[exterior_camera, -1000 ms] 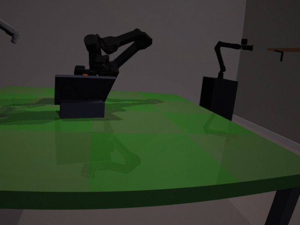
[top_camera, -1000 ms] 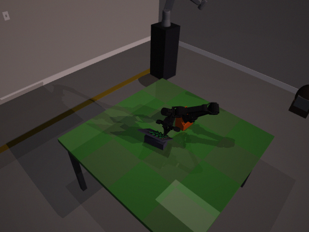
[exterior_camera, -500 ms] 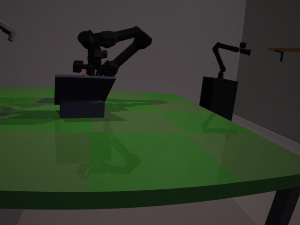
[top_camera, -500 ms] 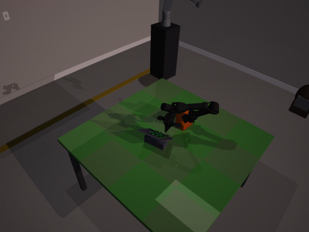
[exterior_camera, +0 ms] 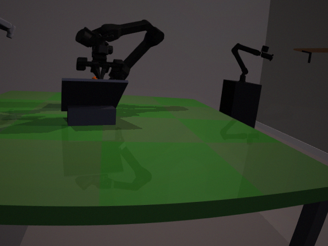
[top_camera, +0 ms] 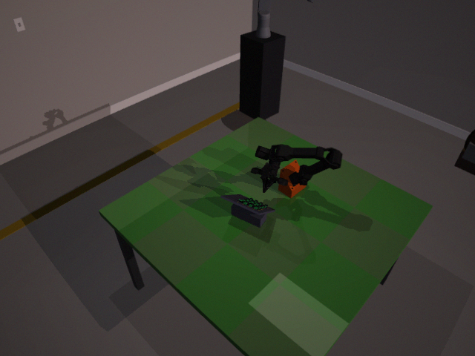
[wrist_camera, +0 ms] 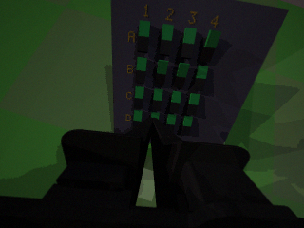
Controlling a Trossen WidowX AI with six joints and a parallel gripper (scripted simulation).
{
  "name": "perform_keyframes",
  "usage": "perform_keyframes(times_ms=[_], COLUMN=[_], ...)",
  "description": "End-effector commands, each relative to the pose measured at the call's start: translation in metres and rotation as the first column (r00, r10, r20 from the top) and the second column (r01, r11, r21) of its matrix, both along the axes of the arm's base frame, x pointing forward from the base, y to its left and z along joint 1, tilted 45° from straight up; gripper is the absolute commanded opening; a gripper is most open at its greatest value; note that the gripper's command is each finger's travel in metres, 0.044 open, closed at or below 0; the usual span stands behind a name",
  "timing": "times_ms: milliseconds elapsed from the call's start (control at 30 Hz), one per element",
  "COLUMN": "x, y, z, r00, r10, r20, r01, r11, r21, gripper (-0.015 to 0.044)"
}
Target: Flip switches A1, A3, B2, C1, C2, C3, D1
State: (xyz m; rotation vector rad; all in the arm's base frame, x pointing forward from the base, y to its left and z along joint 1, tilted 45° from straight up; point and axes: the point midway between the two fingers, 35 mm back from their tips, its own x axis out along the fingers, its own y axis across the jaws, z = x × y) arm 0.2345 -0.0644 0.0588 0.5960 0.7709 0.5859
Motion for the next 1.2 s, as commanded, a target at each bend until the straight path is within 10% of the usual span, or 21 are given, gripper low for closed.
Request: perform_keyframes(times_ms=[0, 1167], x=[-0.002, 0.031], y=[-0.005, 0.036], z=[-0.008, -0.036], r00=[1.000, 1.000], r10=[0.002, -0.015], r20=[0.002, 0.023], r01=[-0.002, 0.015], r11=[1.000, 1.000], r21=[-0.004, 0.005], gripper=[0.0000, 0.0000])
